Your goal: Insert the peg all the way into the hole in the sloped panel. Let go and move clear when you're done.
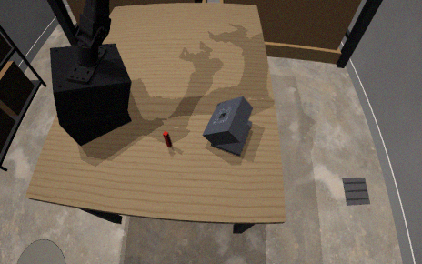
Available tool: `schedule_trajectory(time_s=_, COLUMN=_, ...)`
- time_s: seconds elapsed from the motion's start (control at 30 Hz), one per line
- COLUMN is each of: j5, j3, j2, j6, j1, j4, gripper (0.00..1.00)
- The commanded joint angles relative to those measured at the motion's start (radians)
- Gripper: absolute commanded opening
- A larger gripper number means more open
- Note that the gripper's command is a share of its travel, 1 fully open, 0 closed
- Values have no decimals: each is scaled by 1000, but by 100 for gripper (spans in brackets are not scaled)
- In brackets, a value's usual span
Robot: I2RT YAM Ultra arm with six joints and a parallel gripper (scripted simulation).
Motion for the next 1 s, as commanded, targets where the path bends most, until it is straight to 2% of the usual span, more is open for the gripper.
schedule_trajectory(time_s=0.0, j5=-3, j3=11, j2=-14, j6=-2, j1=4, j4=-5, gripper=100)
schedule_trajectory(time_s=0.53, j5=-3, j3=11, j2=-14, j6=-2, j1=4, j4=-5, gripper=100)
schedule_trajectory(time_s=0.97, j5=7, j3=-84, j2=34, j6=-197, j1=-189, j4=30, gripper=100)
